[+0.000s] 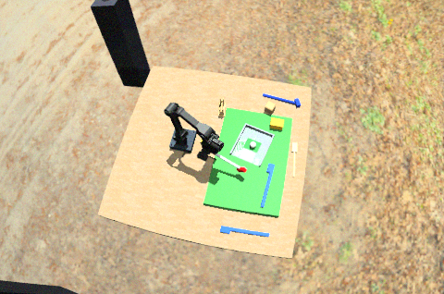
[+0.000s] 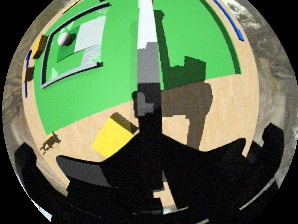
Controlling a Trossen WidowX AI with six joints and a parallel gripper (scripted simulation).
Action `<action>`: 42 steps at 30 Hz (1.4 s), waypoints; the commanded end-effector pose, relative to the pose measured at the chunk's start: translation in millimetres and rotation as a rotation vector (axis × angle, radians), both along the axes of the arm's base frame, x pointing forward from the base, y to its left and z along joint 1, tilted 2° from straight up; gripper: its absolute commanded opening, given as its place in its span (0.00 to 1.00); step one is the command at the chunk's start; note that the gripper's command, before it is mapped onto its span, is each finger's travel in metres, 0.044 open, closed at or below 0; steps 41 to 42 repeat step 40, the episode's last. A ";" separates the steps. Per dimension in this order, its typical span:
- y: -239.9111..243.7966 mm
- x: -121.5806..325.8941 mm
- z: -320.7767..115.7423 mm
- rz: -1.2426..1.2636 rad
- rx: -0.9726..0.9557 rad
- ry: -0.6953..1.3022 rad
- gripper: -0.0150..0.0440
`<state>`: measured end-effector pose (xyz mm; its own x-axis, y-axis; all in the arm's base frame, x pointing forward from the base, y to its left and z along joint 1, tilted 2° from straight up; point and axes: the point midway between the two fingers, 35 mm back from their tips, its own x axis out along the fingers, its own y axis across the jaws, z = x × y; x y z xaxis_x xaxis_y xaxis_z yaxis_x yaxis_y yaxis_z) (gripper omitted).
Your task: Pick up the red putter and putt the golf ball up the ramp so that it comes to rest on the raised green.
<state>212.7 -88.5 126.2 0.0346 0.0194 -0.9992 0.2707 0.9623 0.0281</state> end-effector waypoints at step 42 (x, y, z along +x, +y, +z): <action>-0.1 -0.1 6.2 -0.001 -0.002 -0.005 0.25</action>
